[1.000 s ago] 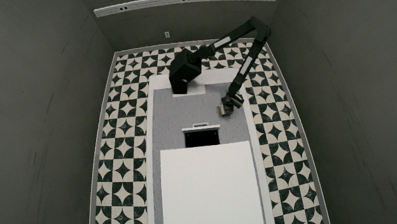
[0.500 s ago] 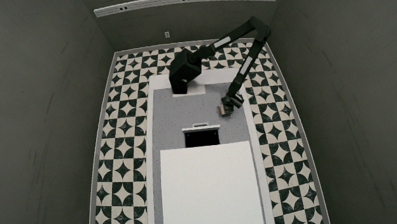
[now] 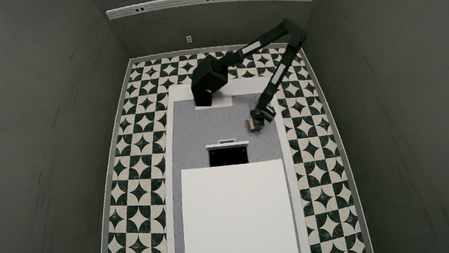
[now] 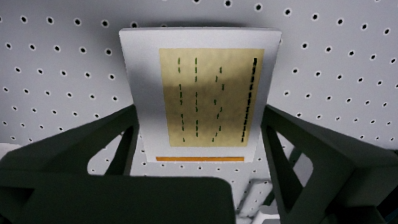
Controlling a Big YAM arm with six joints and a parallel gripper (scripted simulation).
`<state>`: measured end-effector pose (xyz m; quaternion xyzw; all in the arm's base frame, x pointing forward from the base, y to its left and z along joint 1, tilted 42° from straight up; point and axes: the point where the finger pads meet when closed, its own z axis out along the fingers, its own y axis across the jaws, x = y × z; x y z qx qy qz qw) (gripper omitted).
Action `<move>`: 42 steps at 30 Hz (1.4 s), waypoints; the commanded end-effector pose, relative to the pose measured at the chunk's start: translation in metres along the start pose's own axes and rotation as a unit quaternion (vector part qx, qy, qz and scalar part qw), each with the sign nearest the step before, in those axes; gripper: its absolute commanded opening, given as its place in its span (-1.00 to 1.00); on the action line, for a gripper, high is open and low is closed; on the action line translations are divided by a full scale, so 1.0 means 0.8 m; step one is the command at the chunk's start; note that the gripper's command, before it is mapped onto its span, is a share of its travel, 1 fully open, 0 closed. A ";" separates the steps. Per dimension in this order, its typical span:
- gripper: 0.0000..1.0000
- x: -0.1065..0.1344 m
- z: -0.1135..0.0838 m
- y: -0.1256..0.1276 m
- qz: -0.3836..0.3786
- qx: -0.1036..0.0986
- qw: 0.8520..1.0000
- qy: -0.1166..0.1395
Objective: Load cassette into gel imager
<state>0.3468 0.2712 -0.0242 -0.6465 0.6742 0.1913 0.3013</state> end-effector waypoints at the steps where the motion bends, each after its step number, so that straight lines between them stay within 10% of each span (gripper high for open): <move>1: 0.56 0.009 0.002 0.006 0.002 -0.009 1.000 0.007; 42: 0.56 0.004 -0.068 -0.002 0.000 0.003 1.000 0.001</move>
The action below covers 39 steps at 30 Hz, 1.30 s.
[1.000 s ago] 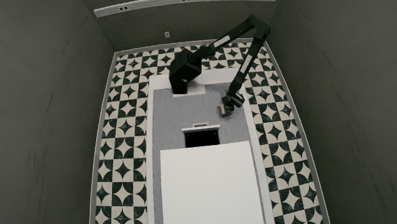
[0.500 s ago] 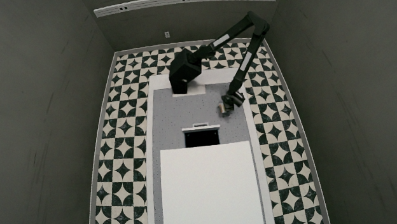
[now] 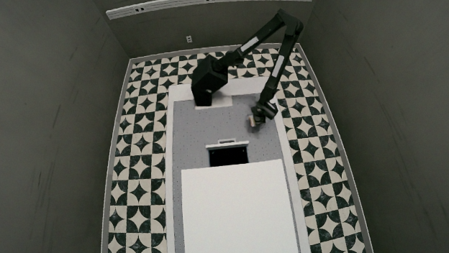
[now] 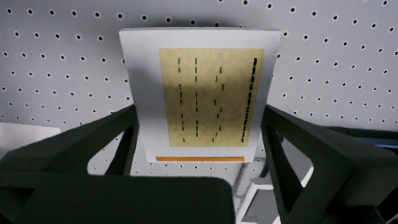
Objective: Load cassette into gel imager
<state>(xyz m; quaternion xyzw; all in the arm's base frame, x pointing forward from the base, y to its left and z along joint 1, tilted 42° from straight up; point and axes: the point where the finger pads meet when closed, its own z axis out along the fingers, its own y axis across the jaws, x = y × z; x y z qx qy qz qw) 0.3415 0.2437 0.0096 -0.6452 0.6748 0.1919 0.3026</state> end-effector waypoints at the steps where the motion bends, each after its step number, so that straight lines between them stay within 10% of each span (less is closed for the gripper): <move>1: 0.56 0.006 -0.014 0.000 -0.001 0.002 1.000 0.002; 39: 0.56 0.012 -0.015 0.009 0.002 -0.012 1.000 0.009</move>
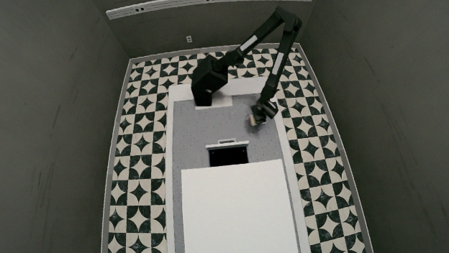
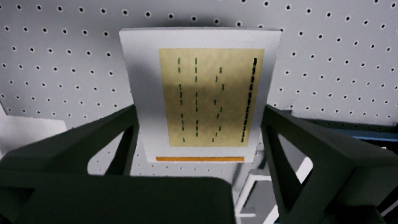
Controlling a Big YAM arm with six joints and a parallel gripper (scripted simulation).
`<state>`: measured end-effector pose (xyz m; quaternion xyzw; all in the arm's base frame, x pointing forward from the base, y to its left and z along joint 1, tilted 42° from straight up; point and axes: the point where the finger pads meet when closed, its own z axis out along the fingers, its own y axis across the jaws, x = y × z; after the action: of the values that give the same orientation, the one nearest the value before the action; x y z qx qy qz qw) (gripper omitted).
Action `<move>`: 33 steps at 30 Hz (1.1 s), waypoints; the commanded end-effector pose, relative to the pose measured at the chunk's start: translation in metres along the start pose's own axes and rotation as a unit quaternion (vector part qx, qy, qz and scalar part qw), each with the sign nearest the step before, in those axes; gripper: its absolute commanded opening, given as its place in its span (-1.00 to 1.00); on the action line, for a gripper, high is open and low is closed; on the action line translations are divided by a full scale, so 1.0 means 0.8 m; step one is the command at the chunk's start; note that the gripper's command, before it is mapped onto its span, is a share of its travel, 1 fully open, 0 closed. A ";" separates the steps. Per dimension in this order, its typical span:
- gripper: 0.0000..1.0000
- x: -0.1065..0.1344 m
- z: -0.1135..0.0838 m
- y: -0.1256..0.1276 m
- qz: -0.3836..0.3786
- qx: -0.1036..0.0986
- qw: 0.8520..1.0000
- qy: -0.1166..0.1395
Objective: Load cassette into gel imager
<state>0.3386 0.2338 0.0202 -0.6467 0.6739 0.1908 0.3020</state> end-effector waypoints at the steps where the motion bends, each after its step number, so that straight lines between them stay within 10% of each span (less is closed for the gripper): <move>1: 0.56 0.011 0.004 0.009 0.004 -0.012 1.000 0.008; 13: 0.56 0.011 0.004 0.009 0.004 -0.012 1.000 0.008; 33: 0.56 0.107 -0.002 -0.063 0.059 0.000 0.998 0.003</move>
<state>0.3765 0.1769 -0.0206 -0.5997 0.7154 0.2121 0.2891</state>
